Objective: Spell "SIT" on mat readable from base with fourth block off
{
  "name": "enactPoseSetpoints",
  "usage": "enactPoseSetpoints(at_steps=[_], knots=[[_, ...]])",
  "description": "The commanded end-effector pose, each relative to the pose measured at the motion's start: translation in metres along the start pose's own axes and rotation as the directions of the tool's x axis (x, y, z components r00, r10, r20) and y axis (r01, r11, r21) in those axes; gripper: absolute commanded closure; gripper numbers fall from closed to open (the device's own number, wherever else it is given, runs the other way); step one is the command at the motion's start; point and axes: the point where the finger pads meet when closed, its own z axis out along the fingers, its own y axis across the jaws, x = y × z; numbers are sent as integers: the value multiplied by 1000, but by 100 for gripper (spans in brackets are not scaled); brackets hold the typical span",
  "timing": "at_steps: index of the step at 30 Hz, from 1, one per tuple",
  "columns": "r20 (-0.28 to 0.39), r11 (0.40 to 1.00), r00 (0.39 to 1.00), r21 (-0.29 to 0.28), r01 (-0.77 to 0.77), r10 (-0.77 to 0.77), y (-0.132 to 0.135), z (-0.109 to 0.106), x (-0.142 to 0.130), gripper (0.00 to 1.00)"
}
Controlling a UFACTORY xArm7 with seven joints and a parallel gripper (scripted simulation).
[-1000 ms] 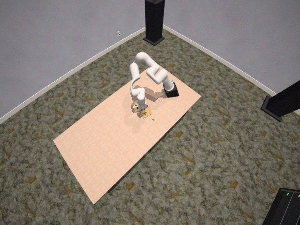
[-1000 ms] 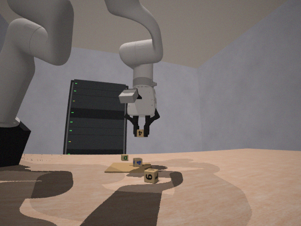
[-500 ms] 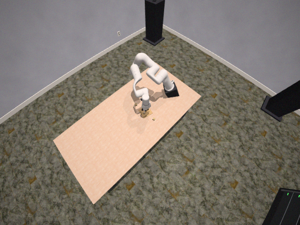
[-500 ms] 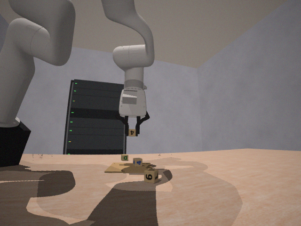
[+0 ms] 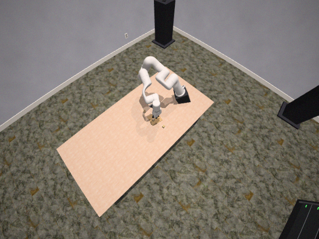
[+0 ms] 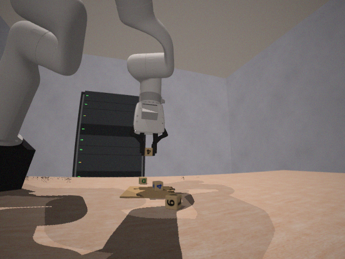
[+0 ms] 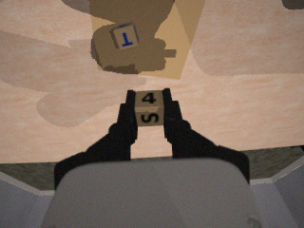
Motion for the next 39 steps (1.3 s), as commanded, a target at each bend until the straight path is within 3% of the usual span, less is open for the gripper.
enactPoseSetpoints(at_steps=[1, 9, 30, 39], knots=[[1, 1000, 1000, 3, 2, -2, -1, -1, -1, 79], [1, 1000, 1000, 2, 2, -2, -1, 7, -1, 79], [1, 1000, 1000, 2, 2, -2, -2, 84, -1, 79], [1, 1000, 1000, 2, 2, -2, -2, 95, -1, 79]])
